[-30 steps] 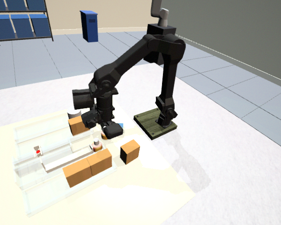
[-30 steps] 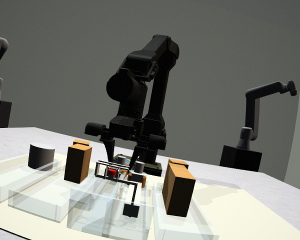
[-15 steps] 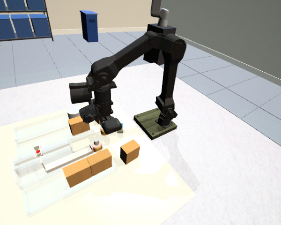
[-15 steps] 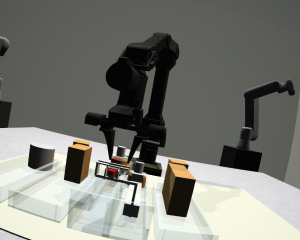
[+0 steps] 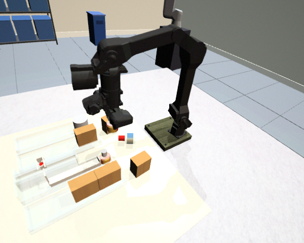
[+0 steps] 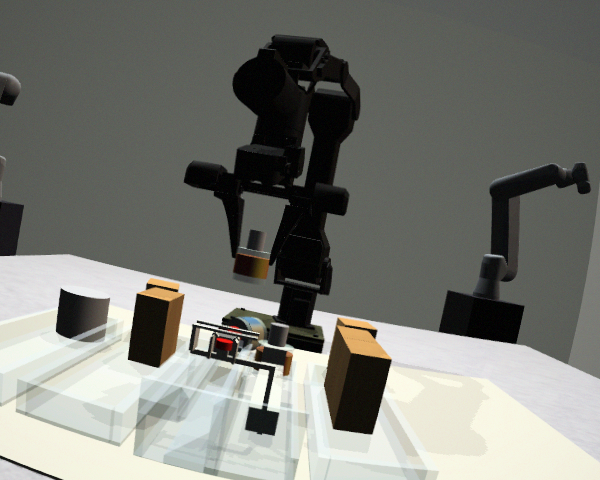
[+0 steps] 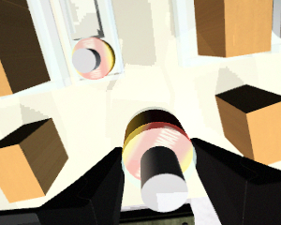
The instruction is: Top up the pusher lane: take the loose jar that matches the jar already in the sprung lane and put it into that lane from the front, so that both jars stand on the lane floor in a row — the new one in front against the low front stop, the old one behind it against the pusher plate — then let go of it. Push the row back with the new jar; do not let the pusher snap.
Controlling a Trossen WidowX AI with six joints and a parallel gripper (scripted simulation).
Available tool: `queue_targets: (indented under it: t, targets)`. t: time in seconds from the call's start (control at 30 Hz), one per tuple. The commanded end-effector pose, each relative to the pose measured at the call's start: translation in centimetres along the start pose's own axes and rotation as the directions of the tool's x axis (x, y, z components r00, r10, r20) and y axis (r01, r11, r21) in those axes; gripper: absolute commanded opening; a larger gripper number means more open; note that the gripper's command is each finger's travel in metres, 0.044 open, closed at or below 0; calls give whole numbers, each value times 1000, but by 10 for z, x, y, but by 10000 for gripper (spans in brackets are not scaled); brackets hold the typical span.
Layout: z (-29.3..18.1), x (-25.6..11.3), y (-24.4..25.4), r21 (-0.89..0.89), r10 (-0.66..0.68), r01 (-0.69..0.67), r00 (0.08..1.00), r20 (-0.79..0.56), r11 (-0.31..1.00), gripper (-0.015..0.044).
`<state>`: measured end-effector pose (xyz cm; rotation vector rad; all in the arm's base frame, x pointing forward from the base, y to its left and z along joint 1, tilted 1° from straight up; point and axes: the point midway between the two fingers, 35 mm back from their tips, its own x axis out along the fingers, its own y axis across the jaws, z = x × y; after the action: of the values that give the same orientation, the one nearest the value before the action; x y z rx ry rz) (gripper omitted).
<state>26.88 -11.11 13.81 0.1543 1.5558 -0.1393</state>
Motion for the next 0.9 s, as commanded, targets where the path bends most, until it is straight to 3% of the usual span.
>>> queue_targets:
  t: [0.0, 0.3, 0.87]
  targets:
    - [1, -2, 3, -12, 0, 0, 1000, 3, 1000, 0]
    - [9, 43, 43, -36, 3, -3, 1000, 3, 999, 0]
    - [10, 70, 46, -38, 4, -3, 1000, 3, 999, 0]
